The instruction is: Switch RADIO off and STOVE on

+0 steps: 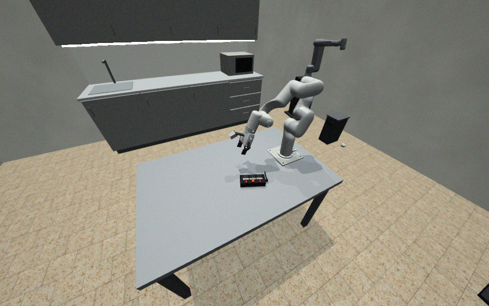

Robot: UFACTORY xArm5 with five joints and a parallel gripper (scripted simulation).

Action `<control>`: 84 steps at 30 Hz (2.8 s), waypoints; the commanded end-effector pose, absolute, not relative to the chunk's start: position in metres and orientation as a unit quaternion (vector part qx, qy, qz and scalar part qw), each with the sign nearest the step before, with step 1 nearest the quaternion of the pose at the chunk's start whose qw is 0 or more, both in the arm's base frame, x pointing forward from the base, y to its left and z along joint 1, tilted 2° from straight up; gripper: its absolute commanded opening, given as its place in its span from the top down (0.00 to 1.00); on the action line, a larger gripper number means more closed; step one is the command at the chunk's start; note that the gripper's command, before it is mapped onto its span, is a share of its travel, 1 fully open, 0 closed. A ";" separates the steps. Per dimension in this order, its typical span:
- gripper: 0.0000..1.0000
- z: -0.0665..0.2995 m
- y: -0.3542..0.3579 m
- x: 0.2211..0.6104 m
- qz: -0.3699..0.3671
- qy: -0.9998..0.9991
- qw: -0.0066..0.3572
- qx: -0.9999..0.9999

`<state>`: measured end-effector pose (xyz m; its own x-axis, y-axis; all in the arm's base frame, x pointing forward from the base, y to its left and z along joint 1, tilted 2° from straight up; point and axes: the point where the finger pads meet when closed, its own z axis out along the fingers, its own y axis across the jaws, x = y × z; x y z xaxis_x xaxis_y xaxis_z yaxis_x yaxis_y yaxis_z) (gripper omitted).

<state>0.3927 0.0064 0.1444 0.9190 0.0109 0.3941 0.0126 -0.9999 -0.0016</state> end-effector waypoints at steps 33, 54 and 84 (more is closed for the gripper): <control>0.00 0.128 0.157 0.357 -0.305 0.017 0.141 -0.942; 0.00 0.128 0.157 0.357 -0.305 0.017 0.141 -0.942; 0.00 0.128 0.157 0.357 -0.305 0.017 0.141 -0.942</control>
